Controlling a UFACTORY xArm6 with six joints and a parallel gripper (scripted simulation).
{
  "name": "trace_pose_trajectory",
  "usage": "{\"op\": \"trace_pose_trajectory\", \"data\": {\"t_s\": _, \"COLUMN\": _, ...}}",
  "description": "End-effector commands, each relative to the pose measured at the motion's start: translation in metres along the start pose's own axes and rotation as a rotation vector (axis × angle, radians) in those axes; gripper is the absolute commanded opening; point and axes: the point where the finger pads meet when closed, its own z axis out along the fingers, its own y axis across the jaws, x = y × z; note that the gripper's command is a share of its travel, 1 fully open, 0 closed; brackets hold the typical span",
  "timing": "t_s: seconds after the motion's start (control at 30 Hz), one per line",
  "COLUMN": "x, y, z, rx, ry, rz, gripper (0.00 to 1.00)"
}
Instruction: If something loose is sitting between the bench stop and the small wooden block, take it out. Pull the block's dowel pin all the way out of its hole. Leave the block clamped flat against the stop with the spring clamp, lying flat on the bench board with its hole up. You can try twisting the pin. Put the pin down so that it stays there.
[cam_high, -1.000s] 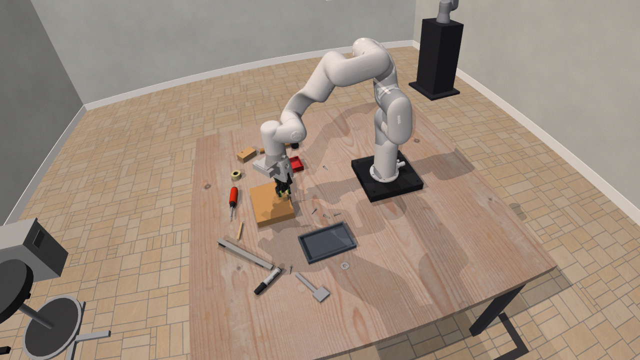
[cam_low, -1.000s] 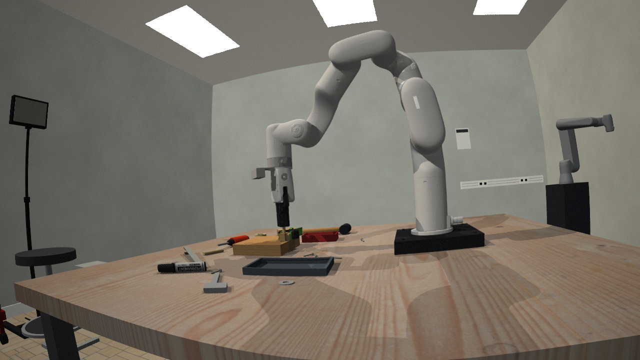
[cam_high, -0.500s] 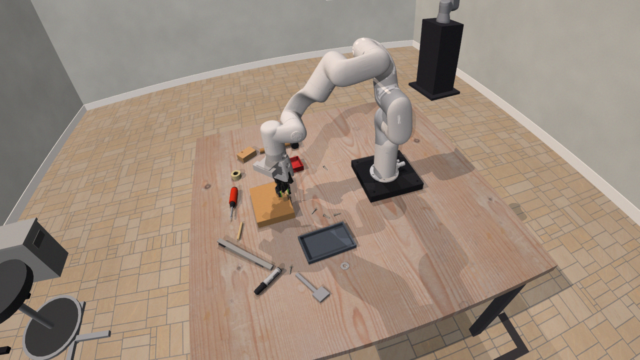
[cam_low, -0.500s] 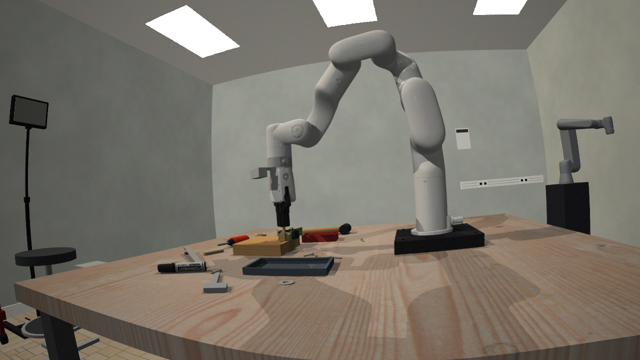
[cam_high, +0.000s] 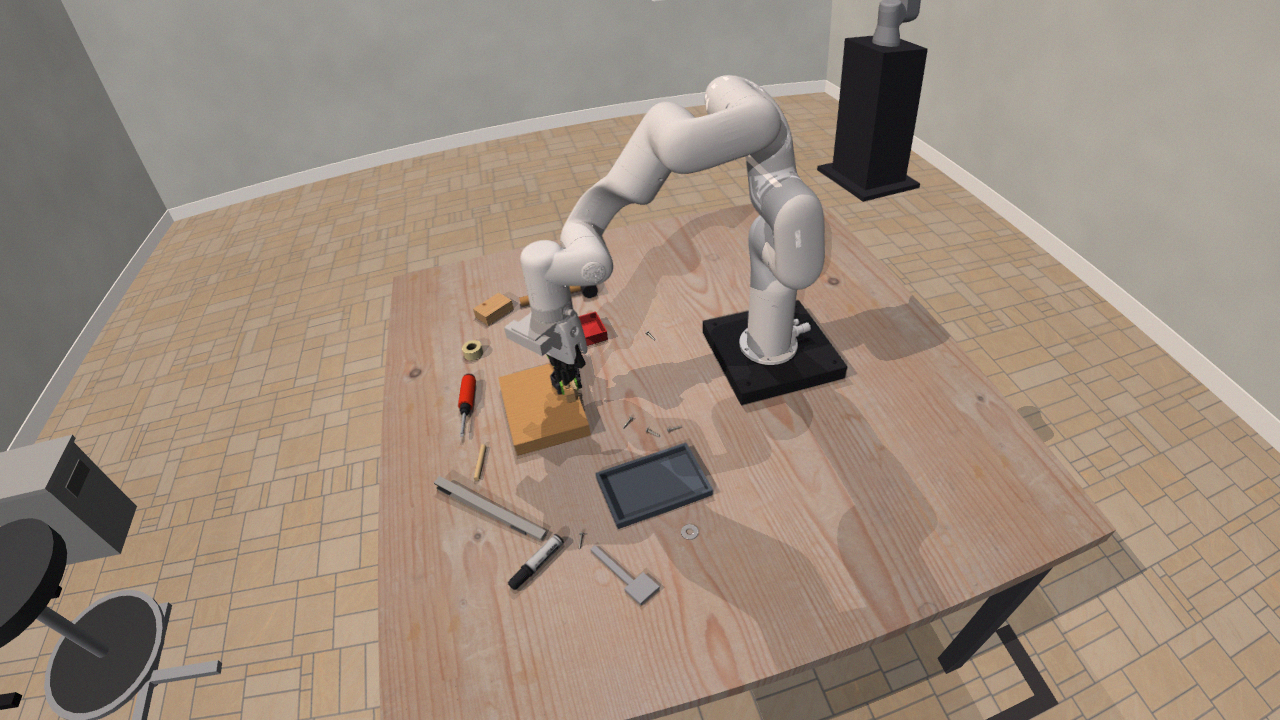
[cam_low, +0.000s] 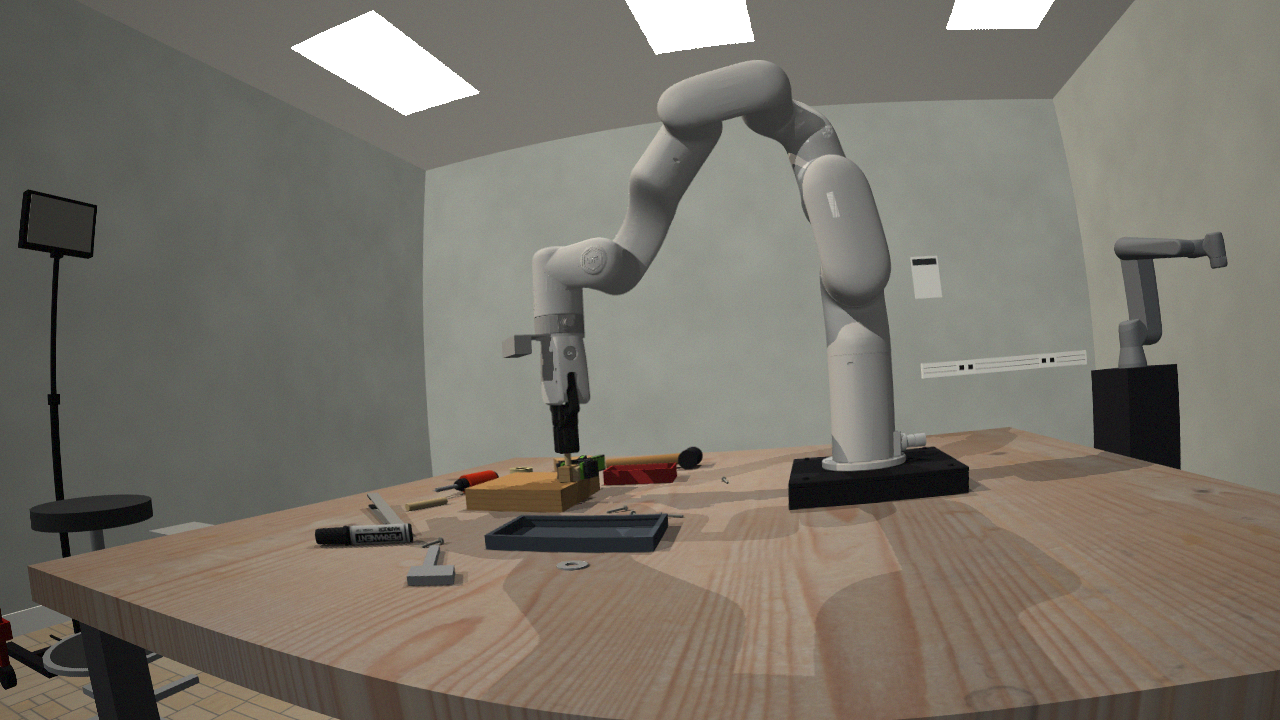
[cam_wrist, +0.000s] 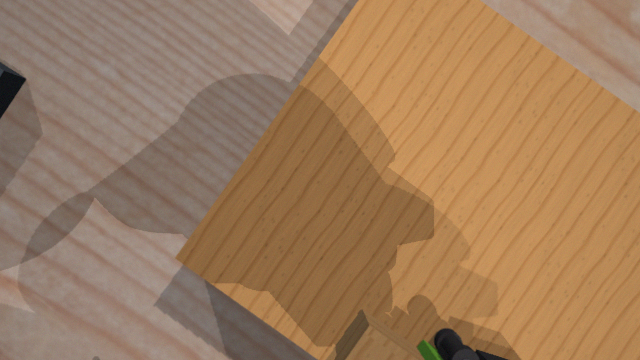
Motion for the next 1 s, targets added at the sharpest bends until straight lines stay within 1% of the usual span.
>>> {"op": "trace_pose_trajectory", "data": {"t_s": 0.0, "x": 0.0011, "y": 0.0009, "z": -0.0014, "rx": -0.003, "ry": 0.003, "rz": 0.016, "gripper": 0.00}}
{"op": "trace_pose_trajectory", "data": {"t_s": 0.97, "x": 0.0011, "y": 0.0009, "z": -0.0017, "rx": -0.003, "ry": 0.003, "rz": 0.163, "gripper": 0.00}}
